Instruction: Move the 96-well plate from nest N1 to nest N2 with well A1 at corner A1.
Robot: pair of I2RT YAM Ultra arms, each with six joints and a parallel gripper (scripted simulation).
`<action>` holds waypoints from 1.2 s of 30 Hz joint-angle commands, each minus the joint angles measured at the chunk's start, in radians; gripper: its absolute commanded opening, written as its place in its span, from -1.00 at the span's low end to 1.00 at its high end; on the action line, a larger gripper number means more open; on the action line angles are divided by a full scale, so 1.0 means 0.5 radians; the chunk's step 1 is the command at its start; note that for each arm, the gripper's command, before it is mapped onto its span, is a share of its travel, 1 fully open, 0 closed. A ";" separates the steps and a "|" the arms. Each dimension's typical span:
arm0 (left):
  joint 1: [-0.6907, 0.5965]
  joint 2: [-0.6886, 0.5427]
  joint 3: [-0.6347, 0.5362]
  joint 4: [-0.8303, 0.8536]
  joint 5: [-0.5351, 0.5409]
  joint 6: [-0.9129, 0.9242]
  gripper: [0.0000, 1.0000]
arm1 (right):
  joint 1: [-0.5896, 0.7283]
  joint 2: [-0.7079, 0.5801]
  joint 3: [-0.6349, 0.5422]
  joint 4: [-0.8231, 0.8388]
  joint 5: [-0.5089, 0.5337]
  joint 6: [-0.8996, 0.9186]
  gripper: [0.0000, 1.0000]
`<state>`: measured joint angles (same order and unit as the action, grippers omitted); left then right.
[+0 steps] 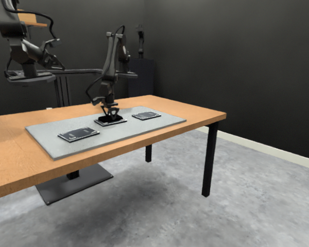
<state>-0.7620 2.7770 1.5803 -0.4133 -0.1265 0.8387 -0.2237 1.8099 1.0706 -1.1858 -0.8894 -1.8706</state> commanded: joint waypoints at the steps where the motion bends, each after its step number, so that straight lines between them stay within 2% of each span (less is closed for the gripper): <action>1: 0.026 0.088 0.054 0.115 0.002 -0.022 0.56 | -0.006 0.019 0.057 -0.025 -0.036 -0.017 1.00; 6: -0.003 -0.029 -0.045 0.056 -0.018 -0.042 0.56 | -0.006 0.019 0.057 -0.025 -0.036 -0.017 1.00; 36: -0.021 -0.105 -0.078 0.021 -0.006 -0.045 0.56 | -0.006 0.019 0.057 -0.025 -0.036 -0.017 1.00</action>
<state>-0.7609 2.7567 1.5482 -0.4042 -0.1268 0.8227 -0.2237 1.8099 1.0706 -1.1858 -0.8894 -1.8706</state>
